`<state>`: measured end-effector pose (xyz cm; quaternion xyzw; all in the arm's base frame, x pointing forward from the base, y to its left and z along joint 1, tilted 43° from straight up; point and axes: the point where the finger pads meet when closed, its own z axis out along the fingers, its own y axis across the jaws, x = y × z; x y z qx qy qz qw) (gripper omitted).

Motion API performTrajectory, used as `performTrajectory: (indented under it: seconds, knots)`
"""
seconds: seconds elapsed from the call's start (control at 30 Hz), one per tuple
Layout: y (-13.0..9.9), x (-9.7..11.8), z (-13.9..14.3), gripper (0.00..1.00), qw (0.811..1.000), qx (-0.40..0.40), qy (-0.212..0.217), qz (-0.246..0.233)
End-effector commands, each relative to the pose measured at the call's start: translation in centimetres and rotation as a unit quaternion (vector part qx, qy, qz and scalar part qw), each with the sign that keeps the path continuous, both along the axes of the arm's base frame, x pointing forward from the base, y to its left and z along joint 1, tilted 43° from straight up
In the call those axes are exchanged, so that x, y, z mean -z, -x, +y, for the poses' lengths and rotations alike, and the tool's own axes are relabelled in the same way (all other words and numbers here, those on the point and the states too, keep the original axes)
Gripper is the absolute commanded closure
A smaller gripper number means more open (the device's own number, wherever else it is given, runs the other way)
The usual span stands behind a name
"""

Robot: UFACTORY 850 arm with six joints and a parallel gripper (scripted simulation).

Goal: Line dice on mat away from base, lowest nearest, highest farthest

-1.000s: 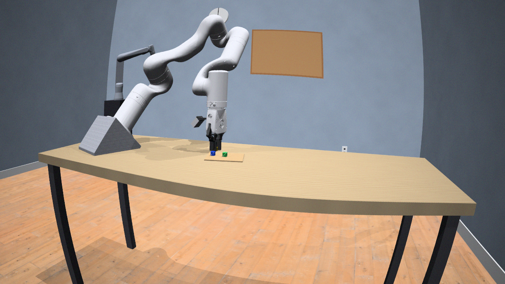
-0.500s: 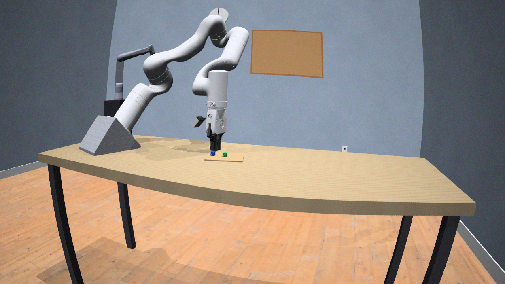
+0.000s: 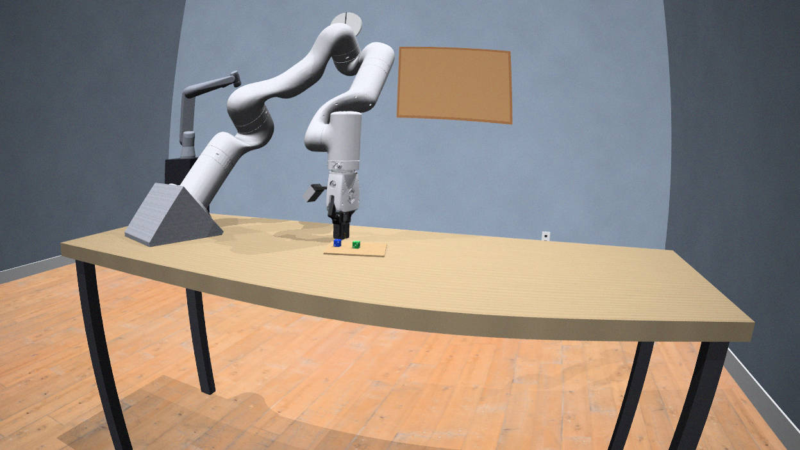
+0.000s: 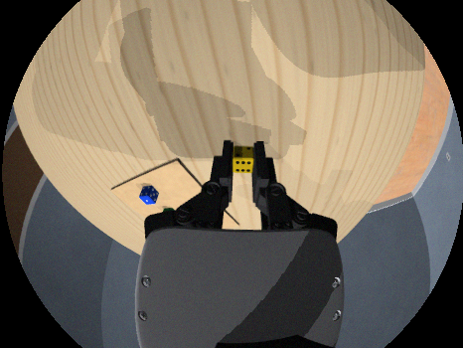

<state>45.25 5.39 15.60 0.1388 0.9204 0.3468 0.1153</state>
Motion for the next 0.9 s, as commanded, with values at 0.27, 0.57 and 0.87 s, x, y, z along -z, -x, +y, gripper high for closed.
performTrajectory:
  seconds: [0.27, 0.57, 0.87]
  knots:
    - [0.0, 0.0, 0.0, 0.89, 1.000, 0.000, 0.000, 0.000]
    - [0.3, -0.8, -0.6, 0.89, 1.000, 0.000, 0.000, 0.000]
    - [2.2, -5.2, -4.3, 0.89, 1.000, 0.000, 0.000, 0.000]
